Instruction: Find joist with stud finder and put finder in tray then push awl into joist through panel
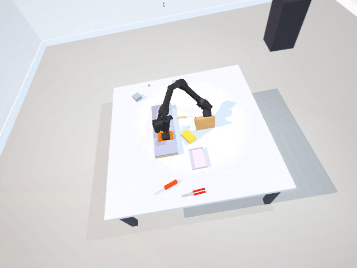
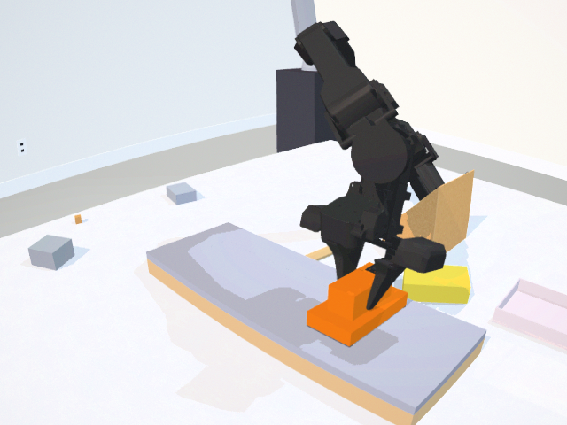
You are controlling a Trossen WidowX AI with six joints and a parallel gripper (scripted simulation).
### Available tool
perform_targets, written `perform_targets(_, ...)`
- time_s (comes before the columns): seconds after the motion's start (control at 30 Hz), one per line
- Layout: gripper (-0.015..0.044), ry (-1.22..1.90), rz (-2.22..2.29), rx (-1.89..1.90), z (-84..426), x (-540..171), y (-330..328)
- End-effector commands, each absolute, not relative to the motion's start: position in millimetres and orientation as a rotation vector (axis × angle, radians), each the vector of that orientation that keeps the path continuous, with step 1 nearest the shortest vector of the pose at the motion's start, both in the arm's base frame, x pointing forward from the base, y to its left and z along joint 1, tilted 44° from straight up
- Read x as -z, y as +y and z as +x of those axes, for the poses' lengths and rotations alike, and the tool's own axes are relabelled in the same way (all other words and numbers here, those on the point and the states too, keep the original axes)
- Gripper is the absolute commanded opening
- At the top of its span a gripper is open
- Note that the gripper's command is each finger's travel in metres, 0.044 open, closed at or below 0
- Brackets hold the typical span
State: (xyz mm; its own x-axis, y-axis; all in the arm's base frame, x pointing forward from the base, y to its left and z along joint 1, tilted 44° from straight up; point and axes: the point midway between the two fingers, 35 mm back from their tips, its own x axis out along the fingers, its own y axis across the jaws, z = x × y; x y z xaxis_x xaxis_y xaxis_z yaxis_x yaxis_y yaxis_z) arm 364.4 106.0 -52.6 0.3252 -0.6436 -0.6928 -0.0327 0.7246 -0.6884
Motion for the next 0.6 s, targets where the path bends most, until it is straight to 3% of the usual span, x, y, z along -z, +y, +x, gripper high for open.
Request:
perform_targets(0.0, 0.0000, 1.190, -0.676, 0.439, 365, 60, 114)
perform_targets(0.57, 0.0000, 1.190, -0.673, 0.438, 363, 84, 141)
